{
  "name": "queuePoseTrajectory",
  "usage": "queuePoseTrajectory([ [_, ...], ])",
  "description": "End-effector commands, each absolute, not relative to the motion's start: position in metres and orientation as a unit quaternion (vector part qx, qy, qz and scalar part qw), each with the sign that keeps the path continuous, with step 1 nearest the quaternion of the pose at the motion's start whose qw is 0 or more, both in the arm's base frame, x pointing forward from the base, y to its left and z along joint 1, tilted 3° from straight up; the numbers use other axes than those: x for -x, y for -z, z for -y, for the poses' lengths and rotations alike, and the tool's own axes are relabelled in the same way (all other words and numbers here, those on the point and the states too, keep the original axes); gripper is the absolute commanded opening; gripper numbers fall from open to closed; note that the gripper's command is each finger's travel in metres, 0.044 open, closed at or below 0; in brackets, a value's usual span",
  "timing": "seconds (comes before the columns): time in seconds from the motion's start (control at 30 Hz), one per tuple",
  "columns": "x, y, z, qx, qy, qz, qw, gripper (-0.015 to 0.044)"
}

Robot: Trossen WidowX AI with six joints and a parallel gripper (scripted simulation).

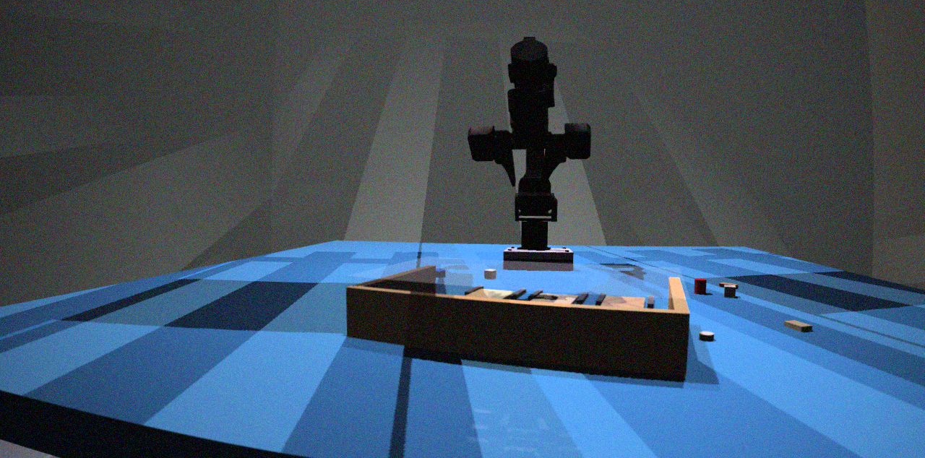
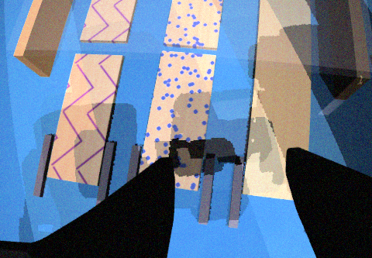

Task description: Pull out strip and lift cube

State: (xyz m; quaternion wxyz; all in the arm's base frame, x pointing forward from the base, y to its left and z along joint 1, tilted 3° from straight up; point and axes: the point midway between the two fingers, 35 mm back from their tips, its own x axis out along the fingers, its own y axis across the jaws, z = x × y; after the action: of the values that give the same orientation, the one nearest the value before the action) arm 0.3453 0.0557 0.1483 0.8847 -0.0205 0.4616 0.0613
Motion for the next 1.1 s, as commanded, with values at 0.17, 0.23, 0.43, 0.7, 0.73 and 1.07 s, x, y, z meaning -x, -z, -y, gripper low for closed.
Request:
queuePoseTrajectory([
  [0.17, -0.374, -0.092, -0.028, -0.014, 0.006, -0.65, 0.76, 0.0],
  [0.23, -0.376, -0.079, -0.021, -0.021, 0.021, -0.687, 0.727, 0.0],
  [0.43, -0.38, -0.068, -0.013, -0.027, 0.031, -0.713, 0.7, 0.0],
  [0.7, -0.381, -0.061, -0.013, -0.027, 0.031, -0.712, 0.7, 0.0],
  [0.73, -0.381, -0.06, -0.013, -0.027, 0.031, -0.712, 0.7, 0.0],
  [1.07, -0.382, -0.043, -0.012, -0.027, 0.031, -0.712, 0.701, 0.0],
])
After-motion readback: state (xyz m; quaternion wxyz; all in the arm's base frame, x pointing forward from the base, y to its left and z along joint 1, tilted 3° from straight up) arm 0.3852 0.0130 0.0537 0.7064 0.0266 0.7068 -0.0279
